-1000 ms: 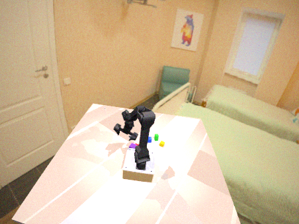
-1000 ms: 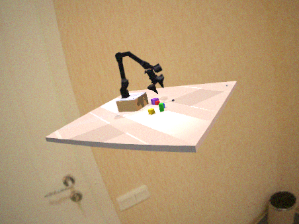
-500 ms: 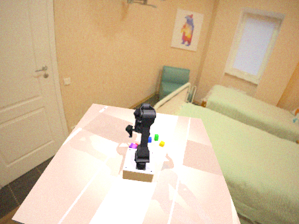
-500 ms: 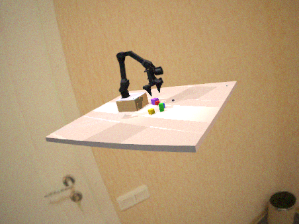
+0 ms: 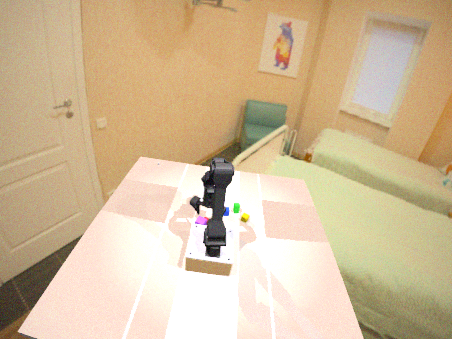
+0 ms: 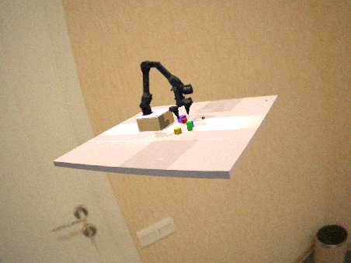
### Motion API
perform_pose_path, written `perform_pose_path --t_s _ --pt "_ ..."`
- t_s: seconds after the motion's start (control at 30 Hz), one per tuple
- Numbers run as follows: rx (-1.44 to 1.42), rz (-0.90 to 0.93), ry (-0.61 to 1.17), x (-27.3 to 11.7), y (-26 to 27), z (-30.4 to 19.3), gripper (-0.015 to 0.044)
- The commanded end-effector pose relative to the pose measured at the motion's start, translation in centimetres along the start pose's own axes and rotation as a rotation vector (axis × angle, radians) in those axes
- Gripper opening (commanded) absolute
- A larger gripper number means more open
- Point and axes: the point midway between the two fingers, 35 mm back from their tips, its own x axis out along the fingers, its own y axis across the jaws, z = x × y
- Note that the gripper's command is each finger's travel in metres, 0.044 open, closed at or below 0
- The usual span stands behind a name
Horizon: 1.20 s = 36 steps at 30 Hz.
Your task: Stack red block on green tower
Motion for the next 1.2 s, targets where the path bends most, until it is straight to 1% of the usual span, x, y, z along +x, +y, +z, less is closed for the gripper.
perform_pose_path --t_s 0.0,0.67,1.13,1.17 --pt "-0.003 -0.003 -0.004 0.4 0.0 0.1 0.044" --pt "-0.003 -0.003 -0.003 3.6 0.0 0.1 0.044" --pt "-0.003 -0.003 -0.003 3.7 0.0 0.1 0.044" --pt "-0.003 -0.003 -0.003 3.7 0.0 0.1 0.0414"
